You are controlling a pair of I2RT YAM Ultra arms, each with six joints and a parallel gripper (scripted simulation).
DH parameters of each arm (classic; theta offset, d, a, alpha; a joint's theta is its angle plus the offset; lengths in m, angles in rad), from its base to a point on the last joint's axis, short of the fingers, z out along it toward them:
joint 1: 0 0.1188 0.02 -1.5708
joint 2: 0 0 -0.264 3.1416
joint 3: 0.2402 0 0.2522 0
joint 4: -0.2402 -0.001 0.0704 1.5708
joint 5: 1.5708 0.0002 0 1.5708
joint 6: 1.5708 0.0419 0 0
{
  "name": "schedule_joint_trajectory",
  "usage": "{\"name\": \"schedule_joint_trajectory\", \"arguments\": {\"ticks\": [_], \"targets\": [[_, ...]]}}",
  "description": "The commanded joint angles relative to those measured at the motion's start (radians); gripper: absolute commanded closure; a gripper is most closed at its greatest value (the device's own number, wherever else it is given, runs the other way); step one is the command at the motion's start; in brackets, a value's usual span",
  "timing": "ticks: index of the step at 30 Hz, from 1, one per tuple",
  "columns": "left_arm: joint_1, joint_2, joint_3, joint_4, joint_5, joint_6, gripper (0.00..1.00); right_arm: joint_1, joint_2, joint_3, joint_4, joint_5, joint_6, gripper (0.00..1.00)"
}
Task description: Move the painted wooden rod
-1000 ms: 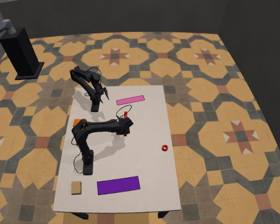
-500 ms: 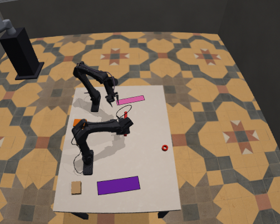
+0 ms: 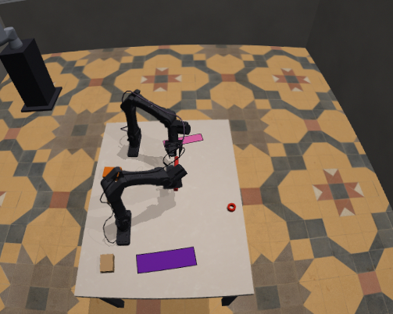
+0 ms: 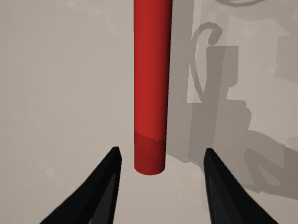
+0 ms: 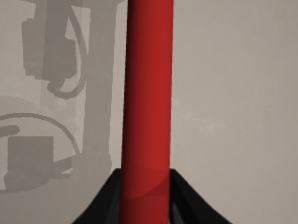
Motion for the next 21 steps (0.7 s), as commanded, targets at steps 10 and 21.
{"name": "schedule_joint_trajectory", "arguments": {"ticks": [10,21], "targets": [[0.023,0.048,0.086,-0.047,0.035,0.067,0.43,0.007,0.011,0.030,0.002,-0.017,0.007,0.81],[0.023,0.048,0.086,-0.047,0.035,0.068,0.43,0.007,0.011,0.030,0.002,-0.017,0.007,0.81]]}}
